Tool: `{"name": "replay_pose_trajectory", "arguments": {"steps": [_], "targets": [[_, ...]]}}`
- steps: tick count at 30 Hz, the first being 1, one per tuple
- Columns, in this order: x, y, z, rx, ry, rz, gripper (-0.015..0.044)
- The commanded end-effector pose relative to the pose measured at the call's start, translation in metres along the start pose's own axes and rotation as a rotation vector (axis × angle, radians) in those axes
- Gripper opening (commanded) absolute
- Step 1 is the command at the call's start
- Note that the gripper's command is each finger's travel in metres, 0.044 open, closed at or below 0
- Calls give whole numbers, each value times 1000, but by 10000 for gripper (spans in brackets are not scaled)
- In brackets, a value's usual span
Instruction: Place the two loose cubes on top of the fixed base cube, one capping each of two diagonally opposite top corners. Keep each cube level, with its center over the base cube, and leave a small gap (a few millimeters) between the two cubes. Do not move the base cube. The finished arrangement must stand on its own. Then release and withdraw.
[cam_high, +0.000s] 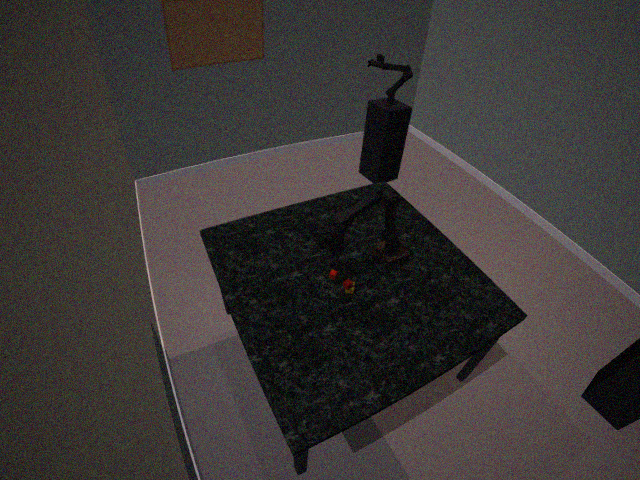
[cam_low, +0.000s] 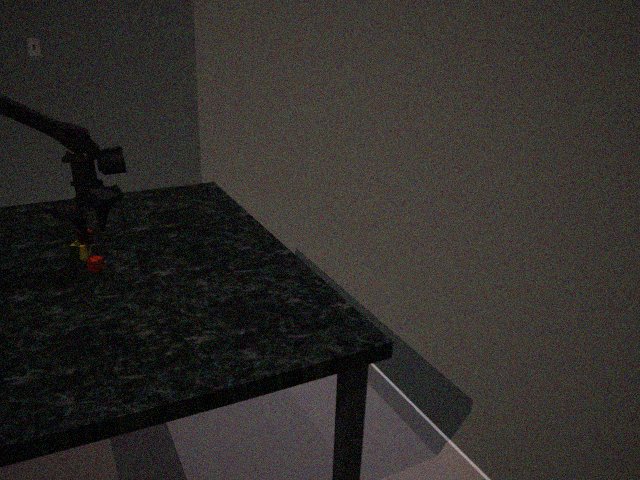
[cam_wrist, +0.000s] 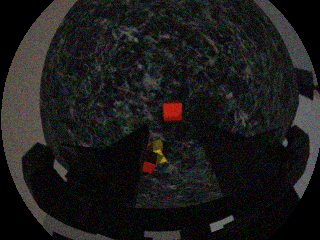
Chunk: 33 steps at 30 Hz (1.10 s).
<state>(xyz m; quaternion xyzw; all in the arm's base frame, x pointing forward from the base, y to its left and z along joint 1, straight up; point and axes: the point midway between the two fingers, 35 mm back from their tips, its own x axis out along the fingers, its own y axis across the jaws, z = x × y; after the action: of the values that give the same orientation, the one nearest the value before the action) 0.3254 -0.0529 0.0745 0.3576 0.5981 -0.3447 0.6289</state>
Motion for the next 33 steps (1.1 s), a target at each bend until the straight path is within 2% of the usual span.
{"name": "replay_pose_trajectory", "arguments": {"steps": [1,33], "targets": [[35,-6,-4,6,17,-23,265],[80,-7,-5,6,17,-23,265]]}}
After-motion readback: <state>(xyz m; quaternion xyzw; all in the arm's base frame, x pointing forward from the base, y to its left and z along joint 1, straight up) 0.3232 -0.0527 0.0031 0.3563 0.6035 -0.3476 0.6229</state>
